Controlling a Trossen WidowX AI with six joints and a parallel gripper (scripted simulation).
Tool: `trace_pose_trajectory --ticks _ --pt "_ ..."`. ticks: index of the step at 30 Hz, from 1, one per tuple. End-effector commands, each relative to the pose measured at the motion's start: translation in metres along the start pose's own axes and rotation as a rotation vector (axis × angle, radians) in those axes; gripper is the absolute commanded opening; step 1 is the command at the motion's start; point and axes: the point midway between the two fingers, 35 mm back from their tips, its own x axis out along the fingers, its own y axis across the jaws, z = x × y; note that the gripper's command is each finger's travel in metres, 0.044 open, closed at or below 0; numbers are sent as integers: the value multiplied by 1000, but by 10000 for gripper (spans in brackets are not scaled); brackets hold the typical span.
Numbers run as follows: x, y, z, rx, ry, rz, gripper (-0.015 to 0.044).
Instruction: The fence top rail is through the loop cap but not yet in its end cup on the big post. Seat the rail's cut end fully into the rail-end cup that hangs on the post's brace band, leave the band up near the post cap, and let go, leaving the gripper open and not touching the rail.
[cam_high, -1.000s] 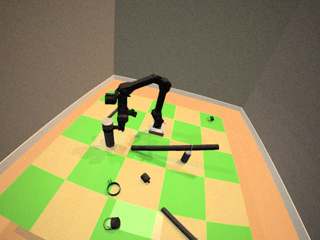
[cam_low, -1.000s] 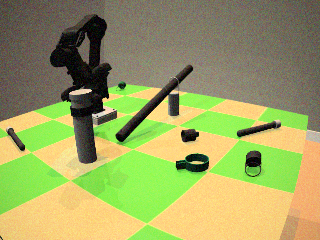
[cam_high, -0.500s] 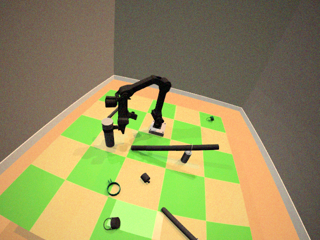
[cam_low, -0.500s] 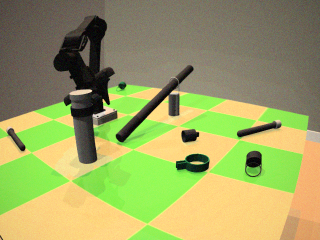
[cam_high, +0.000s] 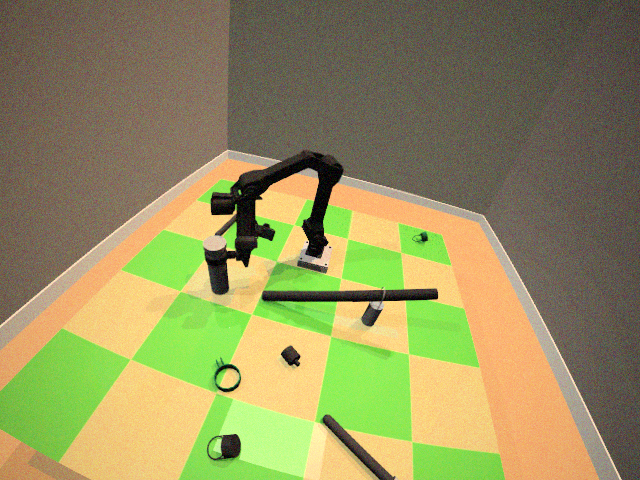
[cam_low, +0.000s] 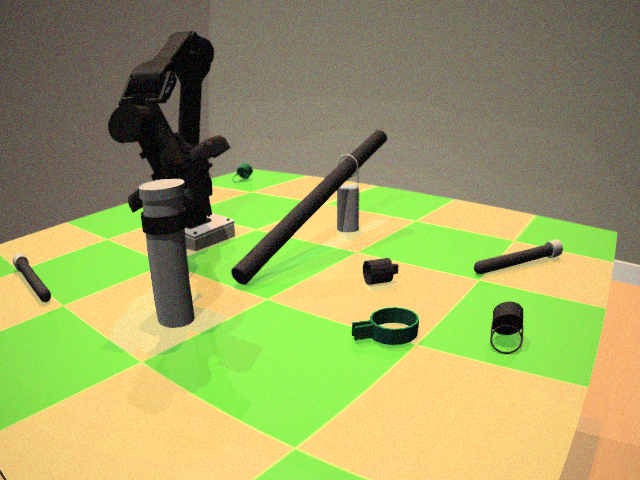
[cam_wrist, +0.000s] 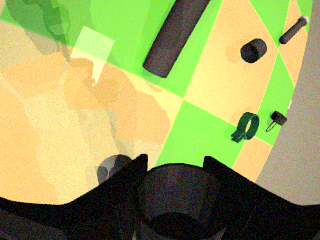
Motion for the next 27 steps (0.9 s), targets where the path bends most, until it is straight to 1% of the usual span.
trace_pose_trajectory --ticks 1,27 --pt "2 -2 1 26 12 -2 0" --pt "10 -16 -1 172 95 -4 0"
